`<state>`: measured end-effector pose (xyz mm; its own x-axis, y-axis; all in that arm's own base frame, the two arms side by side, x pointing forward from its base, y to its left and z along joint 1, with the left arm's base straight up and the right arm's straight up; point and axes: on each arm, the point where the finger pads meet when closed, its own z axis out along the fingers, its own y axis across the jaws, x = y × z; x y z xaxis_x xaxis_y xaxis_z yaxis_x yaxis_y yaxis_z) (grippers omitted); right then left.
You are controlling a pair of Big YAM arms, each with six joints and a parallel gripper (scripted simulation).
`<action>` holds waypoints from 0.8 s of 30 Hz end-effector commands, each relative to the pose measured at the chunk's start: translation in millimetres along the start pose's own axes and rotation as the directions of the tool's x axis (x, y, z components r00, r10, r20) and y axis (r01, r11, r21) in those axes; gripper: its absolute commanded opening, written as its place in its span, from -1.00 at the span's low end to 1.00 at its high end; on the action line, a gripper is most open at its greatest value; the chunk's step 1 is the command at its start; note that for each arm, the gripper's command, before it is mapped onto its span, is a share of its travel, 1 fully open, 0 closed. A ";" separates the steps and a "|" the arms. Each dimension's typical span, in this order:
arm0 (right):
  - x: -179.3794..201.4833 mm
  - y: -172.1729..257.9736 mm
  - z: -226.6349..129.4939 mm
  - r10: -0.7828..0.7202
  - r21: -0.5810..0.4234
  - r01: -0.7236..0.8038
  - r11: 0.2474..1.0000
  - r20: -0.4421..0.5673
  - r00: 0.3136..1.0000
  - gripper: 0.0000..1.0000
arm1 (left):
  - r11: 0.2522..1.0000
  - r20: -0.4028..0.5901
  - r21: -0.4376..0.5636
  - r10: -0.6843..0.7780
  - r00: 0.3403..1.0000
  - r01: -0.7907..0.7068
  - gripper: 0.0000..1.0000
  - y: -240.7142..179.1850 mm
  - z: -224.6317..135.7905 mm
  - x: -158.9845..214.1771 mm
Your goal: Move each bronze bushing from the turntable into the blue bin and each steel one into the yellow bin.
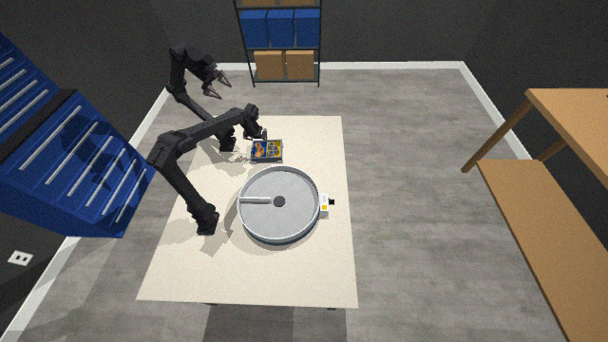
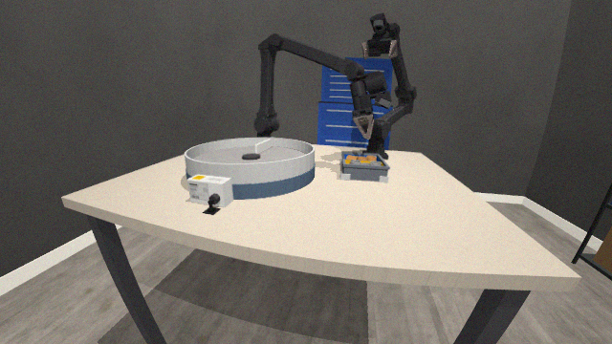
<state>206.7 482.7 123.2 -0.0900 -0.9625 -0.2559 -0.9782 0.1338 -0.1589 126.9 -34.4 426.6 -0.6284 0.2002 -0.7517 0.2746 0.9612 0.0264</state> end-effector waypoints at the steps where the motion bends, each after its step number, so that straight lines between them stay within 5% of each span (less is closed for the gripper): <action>1: -6.9 -30.1 -33.5 0.211 0.011 -0.215 0.977 0.152 0.966 1.00 | 0.999 0.059 0.000 -0.039 0.998 0.039 1.00 3.4 -22.8 -10.7; 11: -8.6 -46.7 -66.5 0.369 -0.060 -0.371 0.927 0.329 0.869 1.00 | 0.999 0.061 0.008 -0.039 0.997 0.039 1.00 2.2 -23.6 -11.1; 24: -16.2 -52.1 -70.9 0.359 -0.059 -0.363 0.930 0.354 0.864 1.00 | 0.999 0.054 0.006 -0.034 0.998 0.034 1.00 2.3 -22.9 -9.6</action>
<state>234.8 468.6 185.2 -0.3526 -0.7339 -0.5805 -0.8983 0.4394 -0.0098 127.0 -34.3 426.6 -0.6323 0.1860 -0.7521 0.2648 0.9642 0.0158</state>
